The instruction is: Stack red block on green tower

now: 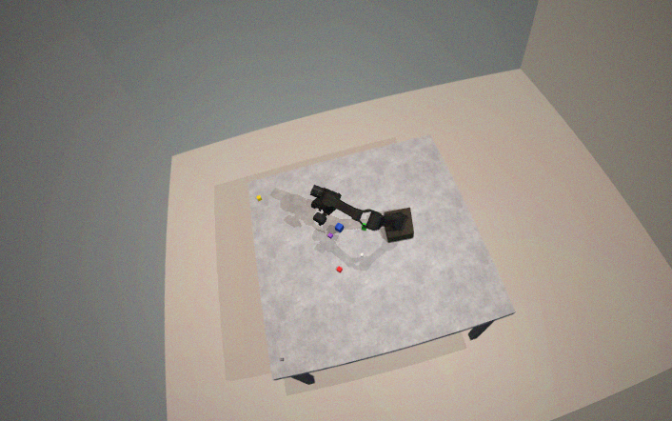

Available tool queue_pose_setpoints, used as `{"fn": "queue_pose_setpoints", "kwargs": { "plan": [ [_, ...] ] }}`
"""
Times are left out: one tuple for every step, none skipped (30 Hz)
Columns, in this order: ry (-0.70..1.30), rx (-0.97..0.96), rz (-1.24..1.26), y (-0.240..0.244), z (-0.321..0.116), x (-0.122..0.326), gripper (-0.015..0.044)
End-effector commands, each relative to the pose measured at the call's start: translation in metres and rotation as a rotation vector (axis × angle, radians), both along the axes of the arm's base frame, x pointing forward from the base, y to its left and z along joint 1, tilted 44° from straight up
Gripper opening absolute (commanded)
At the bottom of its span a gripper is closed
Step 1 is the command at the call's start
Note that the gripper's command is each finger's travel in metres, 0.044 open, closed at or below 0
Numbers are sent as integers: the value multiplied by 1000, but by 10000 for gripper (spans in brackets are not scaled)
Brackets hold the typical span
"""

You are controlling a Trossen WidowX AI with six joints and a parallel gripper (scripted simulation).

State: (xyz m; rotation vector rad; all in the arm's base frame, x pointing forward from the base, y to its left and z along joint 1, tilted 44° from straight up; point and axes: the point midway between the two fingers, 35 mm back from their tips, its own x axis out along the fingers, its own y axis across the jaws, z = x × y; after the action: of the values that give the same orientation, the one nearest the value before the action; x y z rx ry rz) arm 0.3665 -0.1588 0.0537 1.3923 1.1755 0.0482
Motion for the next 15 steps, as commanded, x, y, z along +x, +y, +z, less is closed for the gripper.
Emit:
{"fn": "queue_pose_setpoints", "kwargs": {
  "plan": [
    [-51, -76, 142, 31, 3, 9, 440],
    [-67, -95, 181, 39, 4, 11, 440],
    [-81, -111, 213, 46, 6, 13, 440],
    [-91, -123, 238, 51, 6, 14, 440],
    [-105, -135, 261, 56, 8, 15, 440],
    [-124, -150, 292, 61, 9, 17, 440],
    [-152, -172, 337, 70, 12, 19, 440],
    [-181, -194, 384, 79, 14, 22, 440],
    [-211, -215, 430, 88, 16, 24, 440],
    [-242, -236, 477, 97, 19, 25, 440],
    [-273, -257, 524, 106, 21, 27, 440],
    [-304, -276, 570, 115, 24, 28, 440],
    [-336, -296, 617, 124, 26, 29, 440],
    [-368, -314, 664, 133, 28, 30, 440],
    [-401, -333, 710, 142, 31, 31, 440]
  ]
}}
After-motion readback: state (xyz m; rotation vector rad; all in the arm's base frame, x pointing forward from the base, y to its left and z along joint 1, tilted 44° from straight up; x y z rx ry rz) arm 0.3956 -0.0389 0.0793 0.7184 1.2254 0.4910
